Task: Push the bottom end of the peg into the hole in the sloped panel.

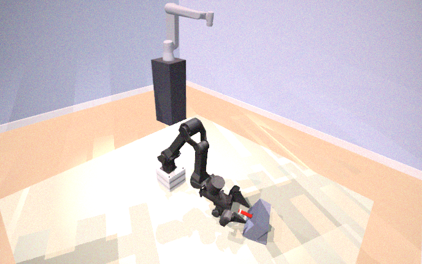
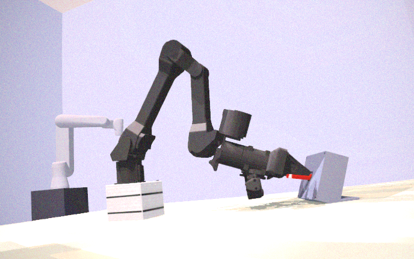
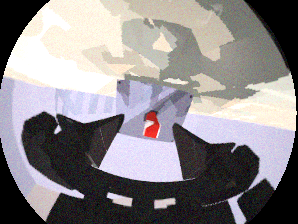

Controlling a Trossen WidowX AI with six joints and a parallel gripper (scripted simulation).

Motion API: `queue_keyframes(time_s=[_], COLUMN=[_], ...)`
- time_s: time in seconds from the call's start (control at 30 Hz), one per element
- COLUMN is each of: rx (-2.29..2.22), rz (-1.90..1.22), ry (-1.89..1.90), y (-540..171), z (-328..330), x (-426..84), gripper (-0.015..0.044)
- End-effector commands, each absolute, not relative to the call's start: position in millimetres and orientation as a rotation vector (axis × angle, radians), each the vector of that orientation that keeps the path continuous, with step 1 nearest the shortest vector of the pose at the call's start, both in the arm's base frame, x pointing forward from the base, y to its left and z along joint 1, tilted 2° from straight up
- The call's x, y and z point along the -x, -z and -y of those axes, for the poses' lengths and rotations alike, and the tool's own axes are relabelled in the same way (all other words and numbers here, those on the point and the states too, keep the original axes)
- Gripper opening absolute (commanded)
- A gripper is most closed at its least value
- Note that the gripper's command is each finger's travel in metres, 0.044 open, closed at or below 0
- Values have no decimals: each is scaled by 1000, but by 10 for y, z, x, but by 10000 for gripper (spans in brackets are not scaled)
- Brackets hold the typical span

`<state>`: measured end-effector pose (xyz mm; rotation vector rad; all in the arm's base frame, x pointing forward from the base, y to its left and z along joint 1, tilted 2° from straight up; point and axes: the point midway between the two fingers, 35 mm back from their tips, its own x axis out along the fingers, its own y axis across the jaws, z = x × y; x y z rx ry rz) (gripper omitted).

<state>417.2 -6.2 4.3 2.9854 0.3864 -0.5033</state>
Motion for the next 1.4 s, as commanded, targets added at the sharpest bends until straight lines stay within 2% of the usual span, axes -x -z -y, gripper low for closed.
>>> queue_keyframes(time_s=[0.0, 1.37], rx=[-2984, -2989], rz=[-392, -391], ry=[505, 506], y=[-63, -284], z=[72, 275], x=[-4112, -3616], gripper=[440, 440])
